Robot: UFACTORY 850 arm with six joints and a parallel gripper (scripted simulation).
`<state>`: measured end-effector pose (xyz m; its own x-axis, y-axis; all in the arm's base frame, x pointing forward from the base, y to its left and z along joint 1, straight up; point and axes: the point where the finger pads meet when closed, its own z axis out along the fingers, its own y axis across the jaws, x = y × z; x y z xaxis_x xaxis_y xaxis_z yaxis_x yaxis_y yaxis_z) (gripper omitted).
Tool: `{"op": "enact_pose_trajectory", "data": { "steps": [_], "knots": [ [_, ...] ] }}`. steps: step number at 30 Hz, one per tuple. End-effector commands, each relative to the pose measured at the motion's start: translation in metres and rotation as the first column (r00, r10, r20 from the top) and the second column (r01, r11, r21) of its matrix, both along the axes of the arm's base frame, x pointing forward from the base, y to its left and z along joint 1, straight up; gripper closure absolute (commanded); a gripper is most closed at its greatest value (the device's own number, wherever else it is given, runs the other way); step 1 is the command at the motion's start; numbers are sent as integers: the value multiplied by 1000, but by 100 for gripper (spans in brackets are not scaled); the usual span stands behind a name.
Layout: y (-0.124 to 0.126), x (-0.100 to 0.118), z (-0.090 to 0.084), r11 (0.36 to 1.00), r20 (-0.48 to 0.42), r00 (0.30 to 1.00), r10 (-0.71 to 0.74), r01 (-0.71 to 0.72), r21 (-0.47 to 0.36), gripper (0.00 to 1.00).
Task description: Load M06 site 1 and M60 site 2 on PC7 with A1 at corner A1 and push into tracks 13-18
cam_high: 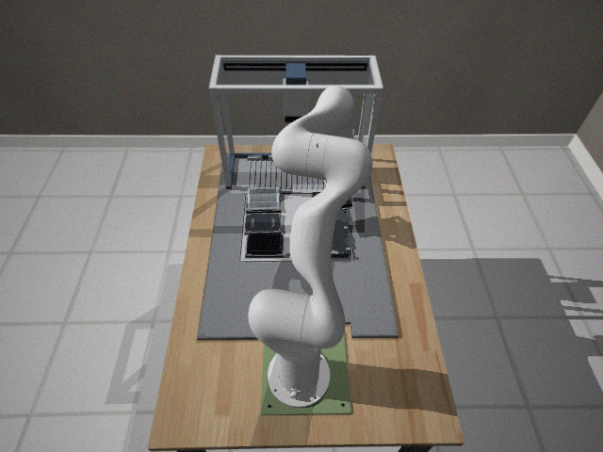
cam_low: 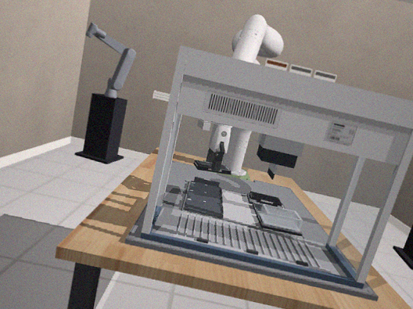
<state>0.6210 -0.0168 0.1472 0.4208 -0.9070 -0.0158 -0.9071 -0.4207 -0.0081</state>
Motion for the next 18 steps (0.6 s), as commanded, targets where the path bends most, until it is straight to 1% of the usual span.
{"op": "enact_pose_trajectory", "data": {
  "steps": [1, 6, 18],
  "knots": [
    [0, 1, 1, 997, 1, 997, -78, 78, -13, 100],
    [0, 1, 1, 970, 0, 970, -242, 242, -13, 100],
    [0, 1, 1, 969, 0, 969, -246, 246, -13, 100]
  ]
}}
